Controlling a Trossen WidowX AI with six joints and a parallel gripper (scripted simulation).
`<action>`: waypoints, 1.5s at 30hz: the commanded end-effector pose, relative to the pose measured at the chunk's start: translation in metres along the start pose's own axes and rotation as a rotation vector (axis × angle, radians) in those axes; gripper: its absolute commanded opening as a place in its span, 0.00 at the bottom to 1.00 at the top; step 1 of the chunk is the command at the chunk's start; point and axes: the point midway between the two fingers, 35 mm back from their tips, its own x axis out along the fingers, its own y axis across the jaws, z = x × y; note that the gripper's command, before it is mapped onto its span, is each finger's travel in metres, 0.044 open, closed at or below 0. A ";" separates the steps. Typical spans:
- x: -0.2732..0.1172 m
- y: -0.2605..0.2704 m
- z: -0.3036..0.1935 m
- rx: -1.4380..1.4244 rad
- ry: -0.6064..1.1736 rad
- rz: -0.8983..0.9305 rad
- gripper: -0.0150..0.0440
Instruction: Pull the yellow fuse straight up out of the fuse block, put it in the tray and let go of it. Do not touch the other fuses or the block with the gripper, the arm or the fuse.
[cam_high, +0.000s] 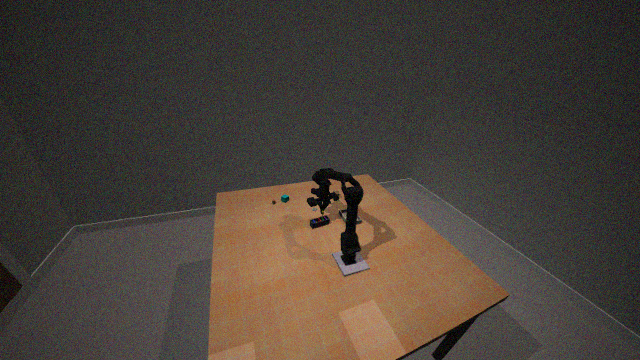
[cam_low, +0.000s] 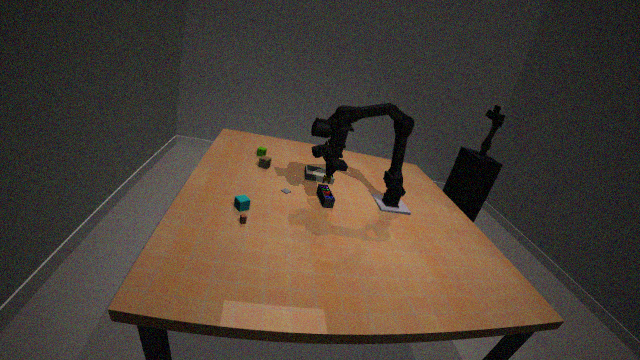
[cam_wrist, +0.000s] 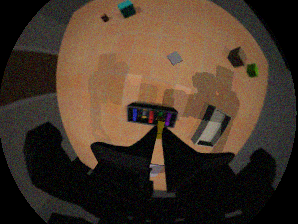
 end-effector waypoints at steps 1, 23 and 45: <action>0.001 -0.021 0.003 -0.001 0.007 0.000 0.25; 0.000 -0.145 -0.010 -0.002 0.007 -0.010 0.25; 0.011 -0.198 -0.030 -0.002 0.008 -0.017 0.25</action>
